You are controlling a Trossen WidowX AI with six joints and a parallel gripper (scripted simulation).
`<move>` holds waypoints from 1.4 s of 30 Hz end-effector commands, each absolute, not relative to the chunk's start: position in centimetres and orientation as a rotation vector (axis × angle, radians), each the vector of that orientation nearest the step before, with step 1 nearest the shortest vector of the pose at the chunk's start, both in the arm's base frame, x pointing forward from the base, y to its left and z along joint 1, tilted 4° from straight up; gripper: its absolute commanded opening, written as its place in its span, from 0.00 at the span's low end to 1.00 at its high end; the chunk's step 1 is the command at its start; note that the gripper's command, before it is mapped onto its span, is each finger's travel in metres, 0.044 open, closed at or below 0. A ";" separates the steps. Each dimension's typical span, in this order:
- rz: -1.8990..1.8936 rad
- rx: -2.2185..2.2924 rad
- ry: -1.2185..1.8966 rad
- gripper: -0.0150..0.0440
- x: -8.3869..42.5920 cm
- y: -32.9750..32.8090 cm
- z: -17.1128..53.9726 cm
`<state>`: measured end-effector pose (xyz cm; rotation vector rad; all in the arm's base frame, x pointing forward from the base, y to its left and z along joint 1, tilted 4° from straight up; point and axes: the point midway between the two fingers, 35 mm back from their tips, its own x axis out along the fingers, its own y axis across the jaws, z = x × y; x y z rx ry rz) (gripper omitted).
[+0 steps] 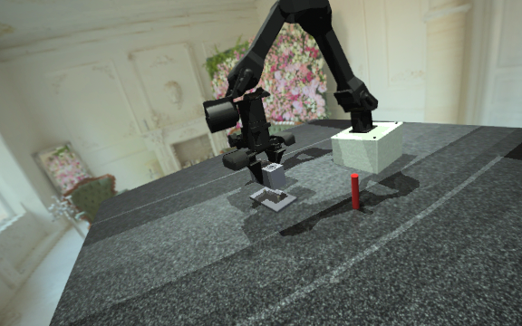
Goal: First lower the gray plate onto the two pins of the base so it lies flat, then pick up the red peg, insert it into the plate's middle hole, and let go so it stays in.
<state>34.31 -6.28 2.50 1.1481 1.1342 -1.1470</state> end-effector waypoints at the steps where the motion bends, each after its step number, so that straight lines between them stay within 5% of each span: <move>1: -1.141 1.146 1.136 0.25 34.4 -6.3 2.4; 38: -1.146 1.148 1.133 0.25 34.7 -6.5 -1.1; 42: -1.146 1.148 1.133 0.43 34.7 -6.5 -1.1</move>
